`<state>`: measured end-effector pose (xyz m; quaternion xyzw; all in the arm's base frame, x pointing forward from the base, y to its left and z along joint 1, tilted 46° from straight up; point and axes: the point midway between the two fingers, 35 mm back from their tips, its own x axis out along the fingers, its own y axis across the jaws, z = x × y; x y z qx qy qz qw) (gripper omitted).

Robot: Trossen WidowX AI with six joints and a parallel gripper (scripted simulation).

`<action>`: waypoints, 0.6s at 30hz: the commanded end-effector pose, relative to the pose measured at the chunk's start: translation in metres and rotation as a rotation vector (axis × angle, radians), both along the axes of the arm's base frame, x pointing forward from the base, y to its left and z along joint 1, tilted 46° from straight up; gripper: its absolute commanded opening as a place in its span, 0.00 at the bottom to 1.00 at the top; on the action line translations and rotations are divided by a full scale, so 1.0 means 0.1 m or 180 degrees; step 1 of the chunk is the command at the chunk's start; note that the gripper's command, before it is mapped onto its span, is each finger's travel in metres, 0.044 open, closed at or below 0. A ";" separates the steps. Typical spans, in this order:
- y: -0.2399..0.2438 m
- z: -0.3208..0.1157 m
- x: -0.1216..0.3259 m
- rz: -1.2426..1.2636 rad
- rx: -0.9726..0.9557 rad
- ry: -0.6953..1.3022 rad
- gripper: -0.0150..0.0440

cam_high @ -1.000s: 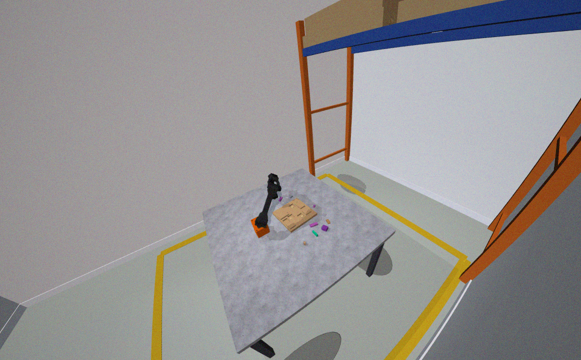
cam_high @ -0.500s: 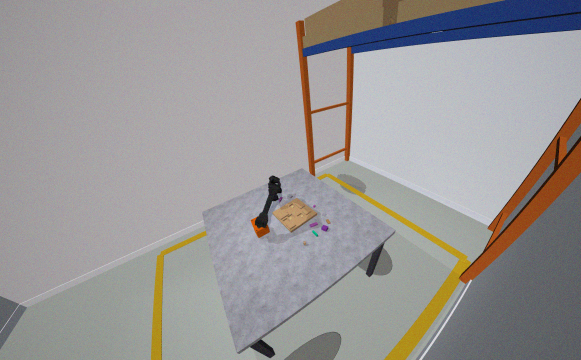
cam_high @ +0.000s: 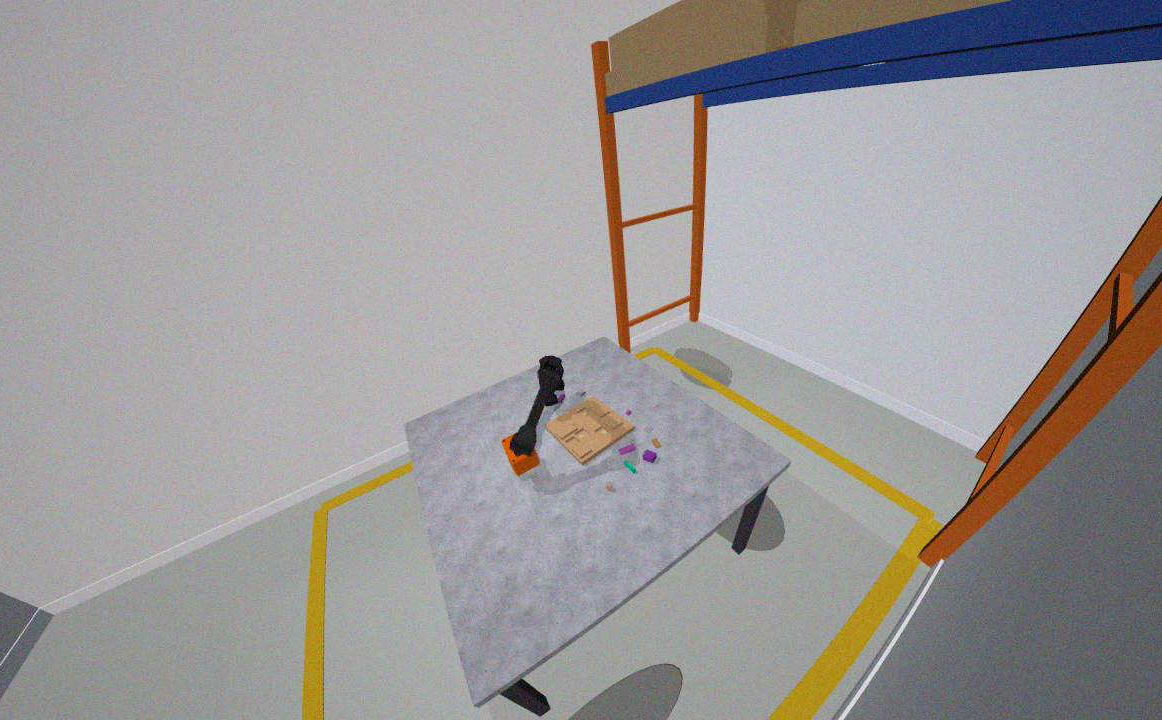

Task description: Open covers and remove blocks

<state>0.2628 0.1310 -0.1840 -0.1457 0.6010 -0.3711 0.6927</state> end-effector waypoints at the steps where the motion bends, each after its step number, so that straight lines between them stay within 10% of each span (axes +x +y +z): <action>1: -0.10 -0.07 -0.03 0.0006 -0.0039 0.0037 0.39; 18: -0.30 -0.24 -0.06 0.0004 -0.0050 0.0036 0.39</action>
